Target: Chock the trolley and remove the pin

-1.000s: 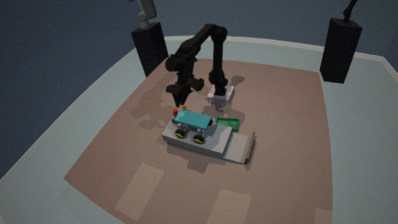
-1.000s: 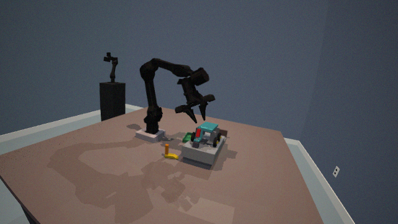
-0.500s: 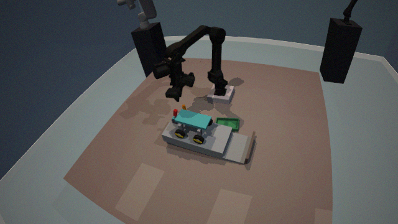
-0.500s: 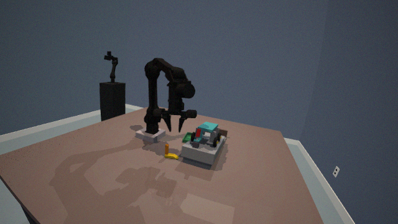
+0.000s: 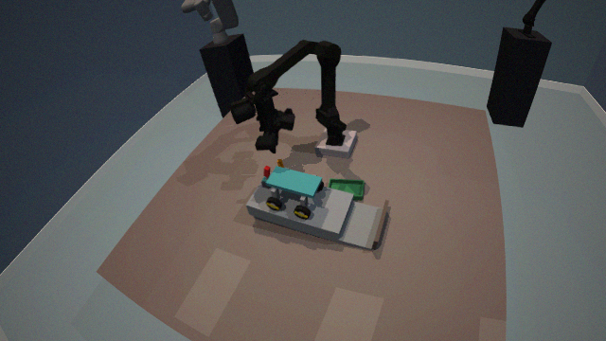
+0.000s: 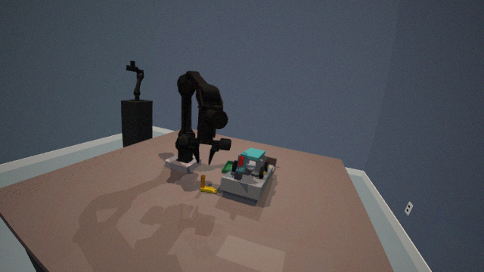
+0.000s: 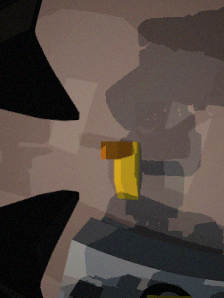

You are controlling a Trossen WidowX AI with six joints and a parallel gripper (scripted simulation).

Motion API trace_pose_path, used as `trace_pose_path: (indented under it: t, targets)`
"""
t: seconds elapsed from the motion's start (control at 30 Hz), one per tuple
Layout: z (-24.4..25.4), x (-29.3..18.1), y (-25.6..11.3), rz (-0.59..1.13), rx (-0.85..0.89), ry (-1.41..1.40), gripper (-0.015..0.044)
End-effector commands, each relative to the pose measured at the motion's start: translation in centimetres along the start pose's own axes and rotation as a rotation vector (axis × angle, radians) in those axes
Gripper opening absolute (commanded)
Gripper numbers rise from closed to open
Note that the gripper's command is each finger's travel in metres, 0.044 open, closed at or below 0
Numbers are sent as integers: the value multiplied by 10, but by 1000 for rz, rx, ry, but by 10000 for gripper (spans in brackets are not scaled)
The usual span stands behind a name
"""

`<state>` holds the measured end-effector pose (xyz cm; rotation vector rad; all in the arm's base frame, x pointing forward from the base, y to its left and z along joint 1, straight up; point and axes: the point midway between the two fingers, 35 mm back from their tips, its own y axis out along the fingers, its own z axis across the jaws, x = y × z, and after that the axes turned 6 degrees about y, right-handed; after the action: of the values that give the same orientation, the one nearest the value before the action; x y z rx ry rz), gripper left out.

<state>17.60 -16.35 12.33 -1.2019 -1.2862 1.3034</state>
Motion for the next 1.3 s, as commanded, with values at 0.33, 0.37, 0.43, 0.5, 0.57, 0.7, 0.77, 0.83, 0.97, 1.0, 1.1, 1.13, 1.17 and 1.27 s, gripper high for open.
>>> trace_pose_path:
  t: [0.33, 0.37, 0.43, 0.5, 0.57, 0.7, 0.77, 0.83, 0.97, 1.0, 1.1, 1.13, 1.17, 1.27]
  targets:
    - [1, 3, 37, -16, 9, -7, 190]
    - [1, 3, 37, -16, 9, -7, 190]
    - [1, 2, 39, -16, 9, -7, 190]
    - [1, 2, 42, -16, 9, -7, 190]
    - [1, 2, 45, -16, 9, -7, 190]
    - [1, 2, 52, -16, 9, -7, 190]
    - [1, 2, 55, -16, 9, -7, 190]
    - [1, 2, 58, -16, 9, -7, 190]
    - [2, 3, 64, -16, 9, -7, 190]
    - [2, 3, 65, -16, 9, -7, 190]
    - [2, 3, 67, -16, 9, -7, 190]
    - [2, 3, 67, -16, 9, -7, 190]
    - [2, 3, 67, -16, 9, -7, 190]
    - [2, 3, 67, -16, 9, -7, 190]
